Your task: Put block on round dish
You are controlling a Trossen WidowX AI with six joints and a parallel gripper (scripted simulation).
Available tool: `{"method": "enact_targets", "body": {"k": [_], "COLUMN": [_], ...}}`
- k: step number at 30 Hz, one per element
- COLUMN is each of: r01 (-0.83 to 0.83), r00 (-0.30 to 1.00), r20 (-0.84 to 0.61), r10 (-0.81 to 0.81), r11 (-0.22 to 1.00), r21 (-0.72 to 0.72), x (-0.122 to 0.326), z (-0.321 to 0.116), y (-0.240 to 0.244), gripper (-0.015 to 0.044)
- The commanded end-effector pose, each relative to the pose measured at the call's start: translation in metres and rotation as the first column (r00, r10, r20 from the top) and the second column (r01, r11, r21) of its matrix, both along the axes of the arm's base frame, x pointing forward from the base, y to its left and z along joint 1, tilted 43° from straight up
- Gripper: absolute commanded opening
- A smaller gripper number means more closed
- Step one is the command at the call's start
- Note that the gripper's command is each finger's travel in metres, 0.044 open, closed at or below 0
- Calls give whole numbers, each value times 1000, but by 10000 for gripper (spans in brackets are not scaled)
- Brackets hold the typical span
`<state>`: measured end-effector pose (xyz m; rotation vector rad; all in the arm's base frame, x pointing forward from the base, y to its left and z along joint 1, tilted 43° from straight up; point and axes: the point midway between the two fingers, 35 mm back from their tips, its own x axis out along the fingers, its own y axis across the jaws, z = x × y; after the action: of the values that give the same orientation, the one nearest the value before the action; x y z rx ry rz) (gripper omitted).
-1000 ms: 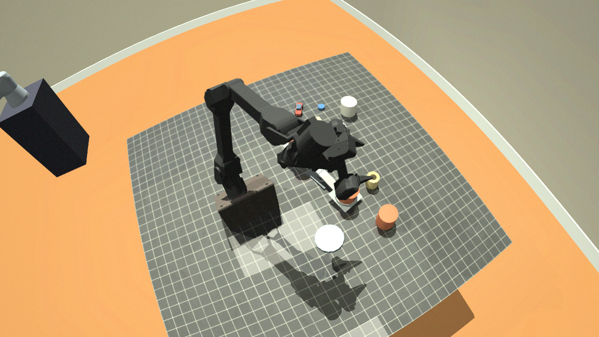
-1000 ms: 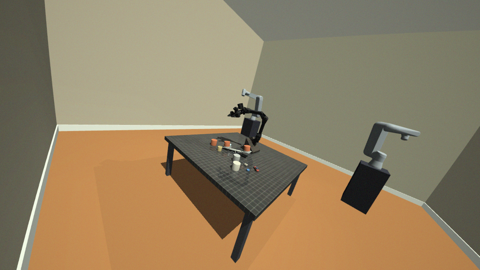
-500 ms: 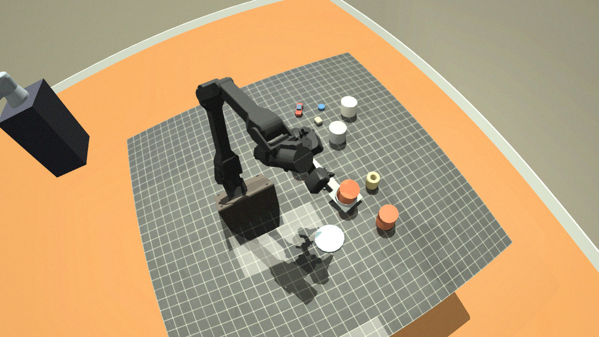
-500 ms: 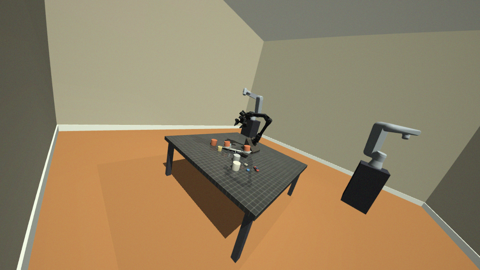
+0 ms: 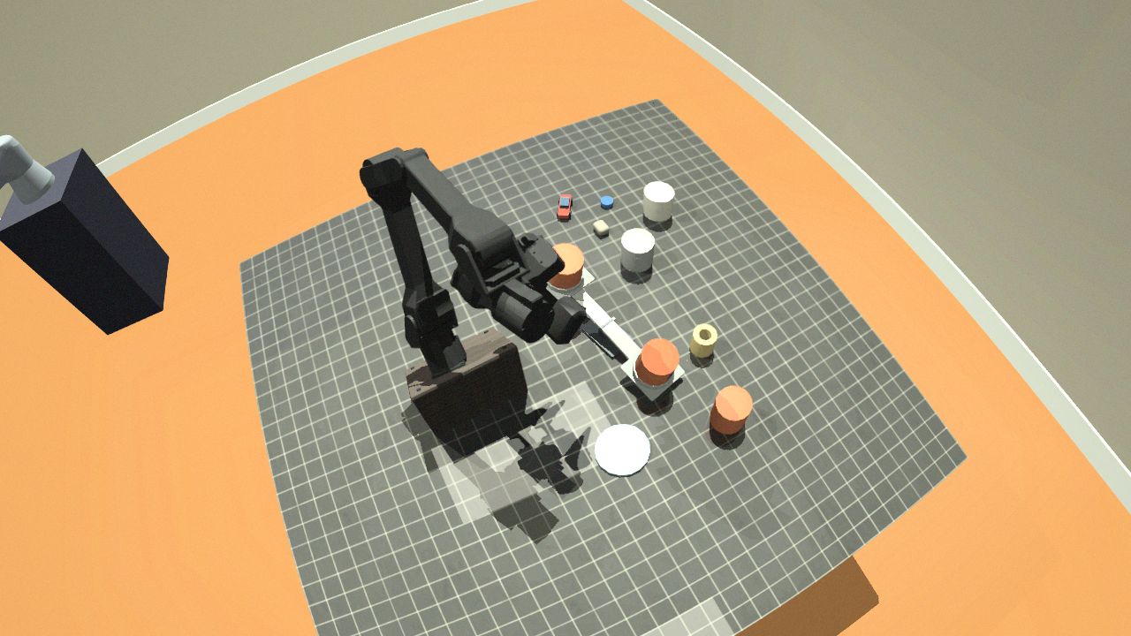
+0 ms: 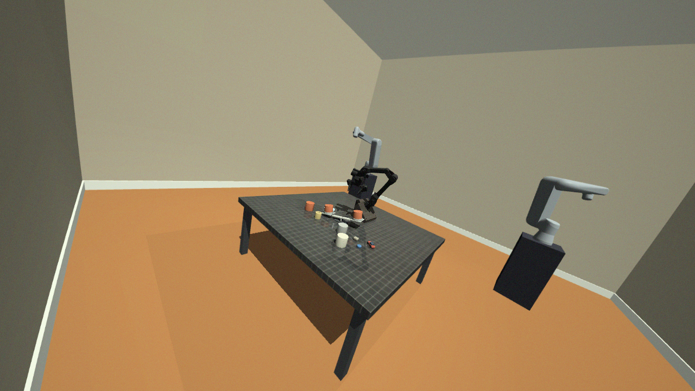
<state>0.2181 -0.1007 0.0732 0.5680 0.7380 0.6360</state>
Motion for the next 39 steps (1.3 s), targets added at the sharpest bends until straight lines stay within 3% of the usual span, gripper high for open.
{"method": "enact_targets", "body": {"k": [1, 19, 39], "r01": [-10, 94, 328], "r00": [1000, 844, 353], "r20": [-4, -536, -931], "r10": [10, 14, -96], "r11": [1000, 980, 944], "r21": [12, 173, 27], "x": [-1, 48, 109], "z": [1, -36, -94], "y": [4, -5, 3], "gripper": [440, 440, 440]}}
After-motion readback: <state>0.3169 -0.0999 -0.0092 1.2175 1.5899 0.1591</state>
